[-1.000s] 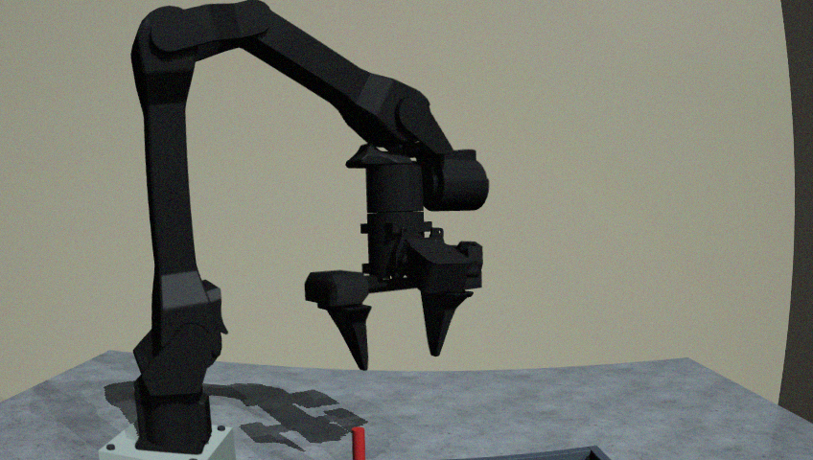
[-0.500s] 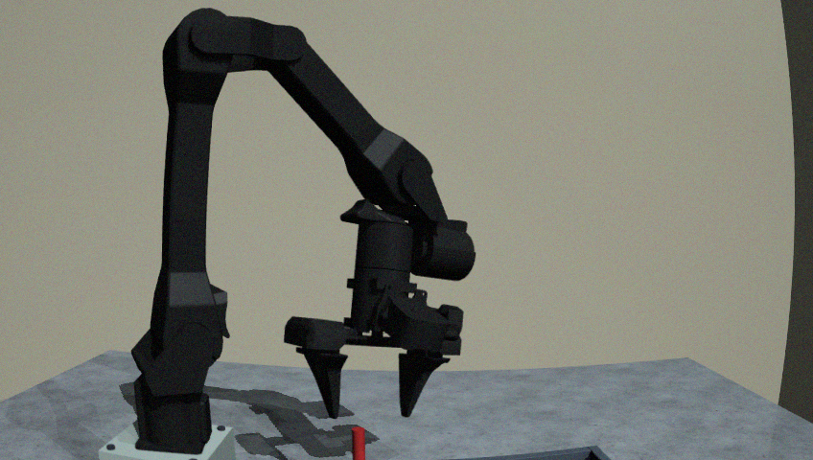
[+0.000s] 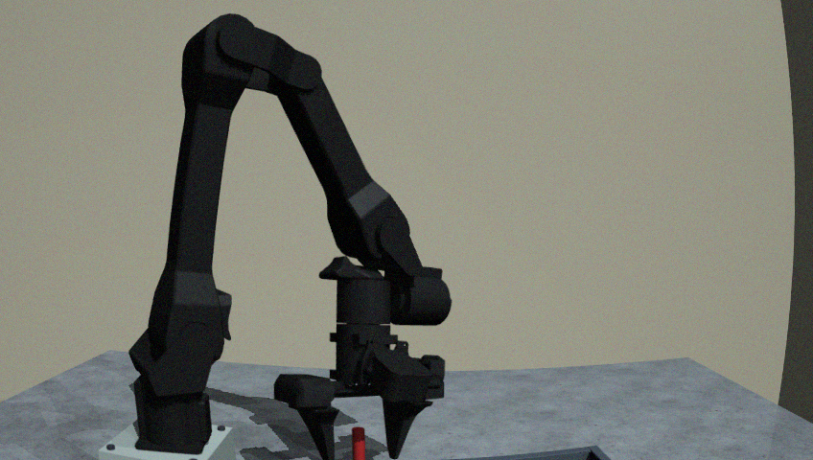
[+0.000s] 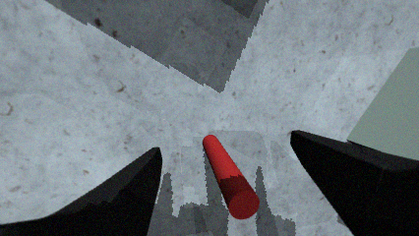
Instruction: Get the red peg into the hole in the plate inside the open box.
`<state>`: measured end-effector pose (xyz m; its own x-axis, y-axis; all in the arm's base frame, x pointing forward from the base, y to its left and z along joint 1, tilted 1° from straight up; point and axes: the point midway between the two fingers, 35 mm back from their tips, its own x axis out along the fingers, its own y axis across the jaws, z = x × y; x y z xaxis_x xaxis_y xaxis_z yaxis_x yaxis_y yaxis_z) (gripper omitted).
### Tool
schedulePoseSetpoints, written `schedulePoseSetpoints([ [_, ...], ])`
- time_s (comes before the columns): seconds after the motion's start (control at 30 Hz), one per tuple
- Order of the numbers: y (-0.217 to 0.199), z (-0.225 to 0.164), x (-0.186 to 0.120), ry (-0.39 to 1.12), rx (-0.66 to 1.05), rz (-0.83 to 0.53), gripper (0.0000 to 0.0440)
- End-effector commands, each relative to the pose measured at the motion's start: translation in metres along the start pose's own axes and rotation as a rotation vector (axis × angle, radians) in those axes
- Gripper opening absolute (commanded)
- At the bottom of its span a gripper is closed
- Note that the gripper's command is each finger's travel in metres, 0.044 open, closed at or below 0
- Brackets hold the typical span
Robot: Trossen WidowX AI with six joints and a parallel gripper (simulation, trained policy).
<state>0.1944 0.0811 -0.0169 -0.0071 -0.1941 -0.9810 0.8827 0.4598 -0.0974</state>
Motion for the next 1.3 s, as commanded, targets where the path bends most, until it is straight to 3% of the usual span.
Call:
schedulePoseSetpoints([
  [0.0,-0.005,-0.004,0.011,-0.006,-0.001,-0.005,0.0352],
  [0.47,-0.011,-0.013,0.019,0.072,-0.028,-0.052,0.0001],
  [1.27,-0.009,0.043,-0.040,-0.128,-0.177,0.026,0.0000],
])
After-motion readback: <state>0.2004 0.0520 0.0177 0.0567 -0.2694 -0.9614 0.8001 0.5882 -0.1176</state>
